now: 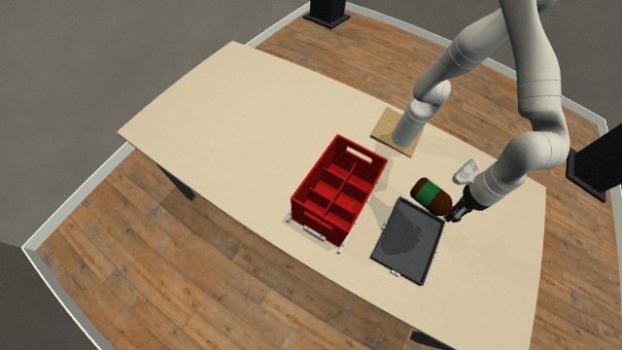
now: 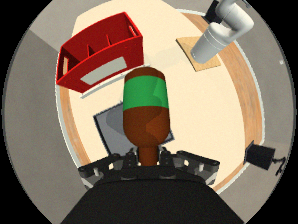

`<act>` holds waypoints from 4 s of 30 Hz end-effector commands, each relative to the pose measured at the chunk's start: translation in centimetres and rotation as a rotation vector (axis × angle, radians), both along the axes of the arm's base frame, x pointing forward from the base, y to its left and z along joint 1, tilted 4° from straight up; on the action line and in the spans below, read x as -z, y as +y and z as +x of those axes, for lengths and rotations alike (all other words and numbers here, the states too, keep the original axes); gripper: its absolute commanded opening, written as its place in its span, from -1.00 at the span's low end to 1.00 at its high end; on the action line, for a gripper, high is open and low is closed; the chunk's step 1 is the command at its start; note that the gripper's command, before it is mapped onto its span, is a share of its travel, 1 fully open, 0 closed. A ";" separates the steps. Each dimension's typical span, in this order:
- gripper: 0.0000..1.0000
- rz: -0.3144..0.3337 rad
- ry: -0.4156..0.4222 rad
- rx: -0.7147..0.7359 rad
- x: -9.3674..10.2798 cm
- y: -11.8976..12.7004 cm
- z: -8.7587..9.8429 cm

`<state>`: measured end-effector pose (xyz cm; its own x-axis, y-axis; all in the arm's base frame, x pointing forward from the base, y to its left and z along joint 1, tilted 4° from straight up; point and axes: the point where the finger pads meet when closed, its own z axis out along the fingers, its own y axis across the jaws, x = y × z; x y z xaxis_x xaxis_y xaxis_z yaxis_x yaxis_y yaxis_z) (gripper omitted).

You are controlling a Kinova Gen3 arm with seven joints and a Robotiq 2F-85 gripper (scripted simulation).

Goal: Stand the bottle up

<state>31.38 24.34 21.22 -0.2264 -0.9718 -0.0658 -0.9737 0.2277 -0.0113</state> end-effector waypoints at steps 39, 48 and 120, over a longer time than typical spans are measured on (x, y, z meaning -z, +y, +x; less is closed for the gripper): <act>-1.00 0.005 0.009 0.175 -0.1 0.1 0.0; -1.00 0.005 0.009 0.175 -0.1 0.1 0.0; -1.00 0.012 0.025 0.436 -0.1 0.1 0.0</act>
<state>31.34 24.40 21.23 -0.6170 -0.7843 -0.0644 -0.7865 0.6174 0.0169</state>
